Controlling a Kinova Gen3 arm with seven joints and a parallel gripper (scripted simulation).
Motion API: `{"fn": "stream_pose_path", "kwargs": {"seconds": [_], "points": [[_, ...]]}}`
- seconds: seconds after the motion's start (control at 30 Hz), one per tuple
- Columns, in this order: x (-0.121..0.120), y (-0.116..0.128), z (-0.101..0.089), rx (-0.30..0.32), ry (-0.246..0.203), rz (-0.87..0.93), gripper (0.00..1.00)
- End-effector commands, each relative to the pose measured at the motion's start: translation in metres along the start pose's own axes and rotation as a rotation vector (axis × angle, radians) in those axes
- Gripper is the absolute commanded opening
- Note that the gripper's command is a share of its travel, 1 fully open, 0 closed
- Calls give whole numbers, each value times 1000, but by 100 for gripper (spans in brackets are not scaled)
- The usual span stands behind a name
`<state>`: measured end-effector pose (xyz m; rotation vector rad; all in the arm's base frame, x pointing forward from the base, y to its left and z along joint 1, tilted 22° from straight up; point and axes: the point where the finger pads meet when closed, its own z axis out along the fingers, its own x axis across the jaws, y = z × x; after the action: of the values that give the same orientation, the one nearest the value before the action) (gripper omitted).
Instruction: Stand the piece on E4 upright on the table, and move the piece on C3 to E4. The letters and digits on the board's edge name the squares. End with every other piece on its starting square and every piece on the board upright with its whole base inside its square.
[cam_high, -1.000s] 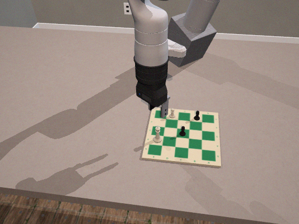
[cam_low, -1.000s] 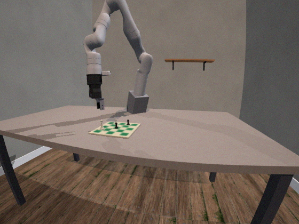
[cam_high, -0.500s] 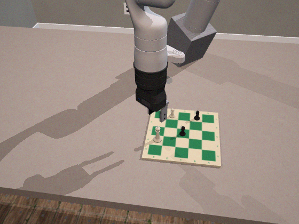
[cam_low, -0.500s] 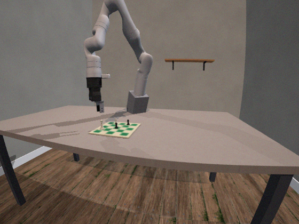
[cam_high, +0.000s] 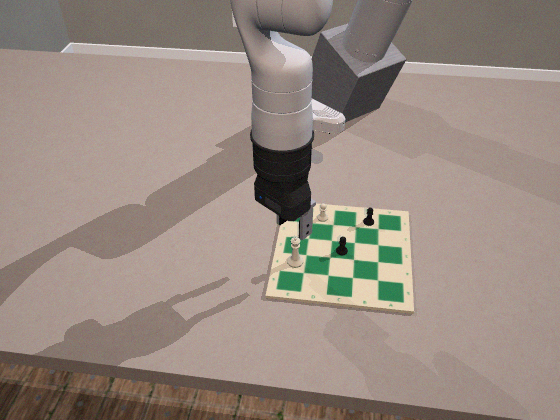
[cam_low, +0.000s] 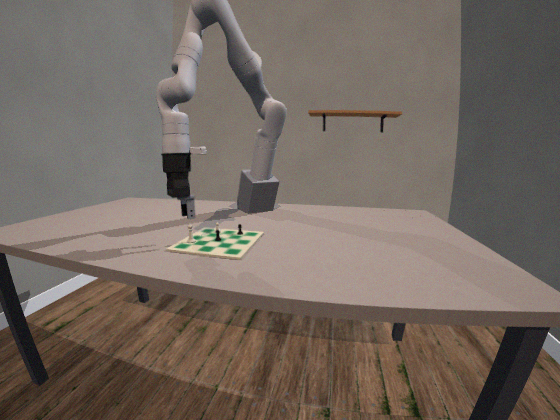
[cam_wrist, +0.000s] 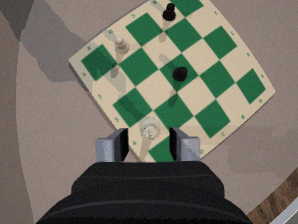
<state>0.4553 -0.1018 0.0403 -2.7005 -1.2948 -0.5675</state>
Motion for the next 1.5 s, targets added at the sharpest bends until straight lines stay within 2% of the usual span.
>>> {"fn": "stream_pose_path", "kwargs": {"seconds": [0.0, 0.47, 1.47], "points": [[1, -2, 5, 6, 1, -2, 79], [1, -2, 13, 6, 1, -2, 79], [1, -2, 13, 6, 1, -2, 79]]}}
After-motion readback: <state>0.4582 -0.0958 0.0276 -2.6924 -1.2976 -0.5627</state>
